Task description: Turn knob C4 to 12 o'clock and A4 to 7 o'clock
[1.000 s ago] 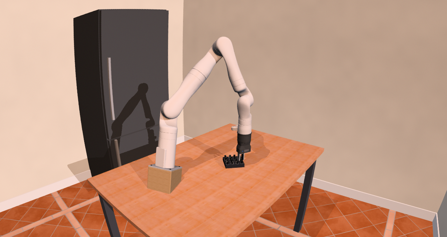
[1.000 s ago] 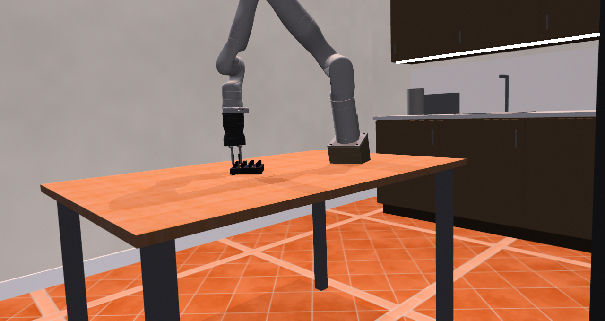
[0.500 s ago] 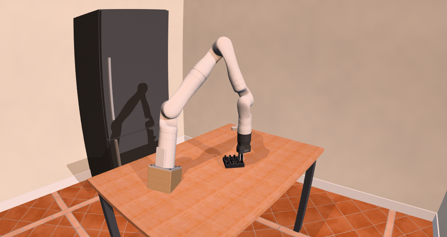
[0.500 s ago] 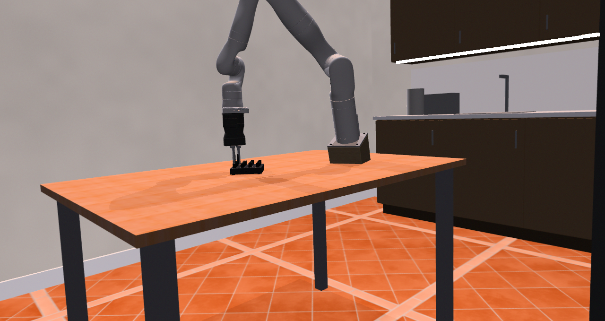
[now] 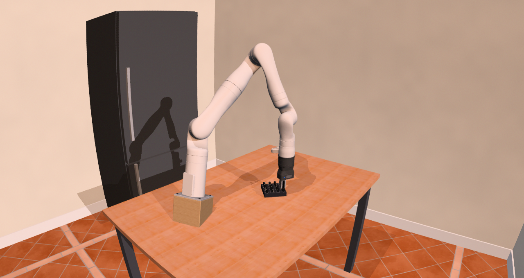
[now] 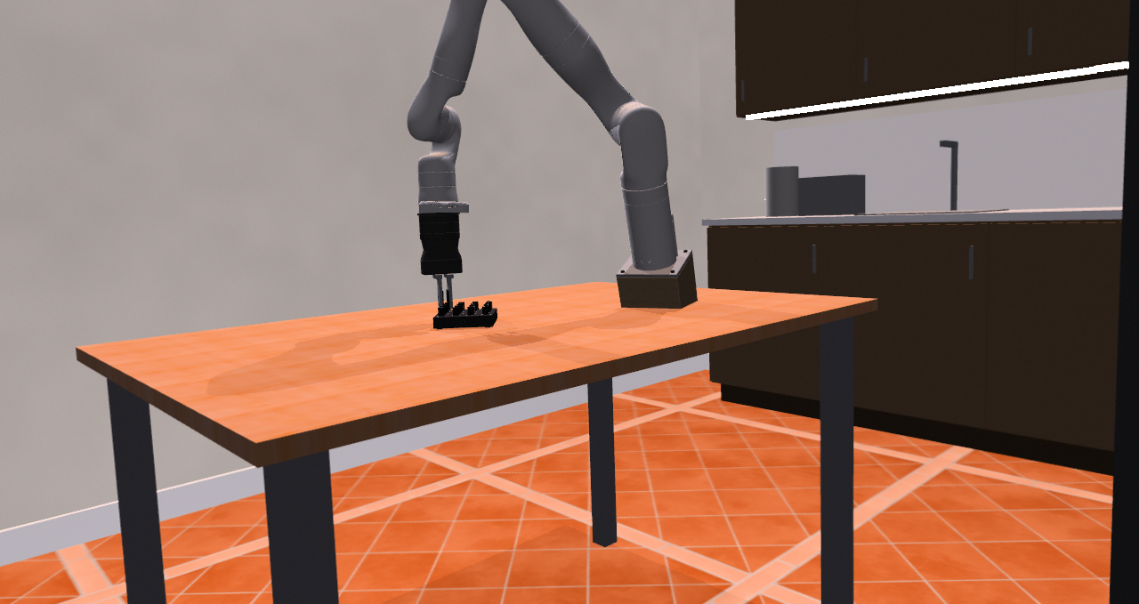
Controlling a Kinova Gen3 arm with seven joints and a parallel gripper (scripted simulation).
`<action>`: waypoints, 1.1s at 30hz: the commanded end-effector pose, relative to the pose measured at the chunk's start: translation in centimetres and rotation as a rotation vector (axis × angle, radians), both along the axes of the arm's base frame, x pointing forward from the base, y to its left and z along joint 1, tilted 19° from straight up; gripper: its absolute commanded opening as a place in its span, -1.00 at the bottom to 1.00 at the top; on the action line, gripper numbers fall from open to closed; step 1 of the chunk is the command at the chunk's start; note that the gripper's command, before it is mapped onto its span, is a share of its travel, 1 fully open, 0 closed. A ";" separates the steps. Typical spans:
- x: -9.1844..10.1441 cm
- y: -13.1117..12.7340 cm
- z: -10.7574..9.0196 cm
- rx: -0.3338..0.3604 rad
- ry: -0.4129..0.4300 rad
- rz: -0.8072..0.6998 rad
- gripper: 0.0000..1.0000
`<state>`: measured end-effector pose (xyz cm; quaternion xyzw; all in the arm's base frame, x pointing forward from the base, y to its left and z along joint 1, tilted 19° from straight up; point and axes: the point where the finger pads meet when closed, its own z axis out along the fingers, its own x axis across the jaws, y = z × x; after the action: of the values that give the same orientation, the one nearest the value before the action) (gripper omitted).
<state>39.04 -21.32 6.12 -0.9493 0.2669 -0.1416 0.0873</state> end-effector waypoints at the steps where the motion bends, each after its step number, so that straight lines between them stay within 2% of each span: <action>1: 0.0 0.0 0.1 -0.001 -0.001 0.000 -0.40; 23: 0.0 0.0 0.1 -0.017 -0.006 0.047 -0.40; 33: 0.0 0.0 0.1 -0.069 -0.020 0.202 -0.40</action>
<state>39.04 -21.31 6.13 -0.9711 0.1721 -0.1489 0.0718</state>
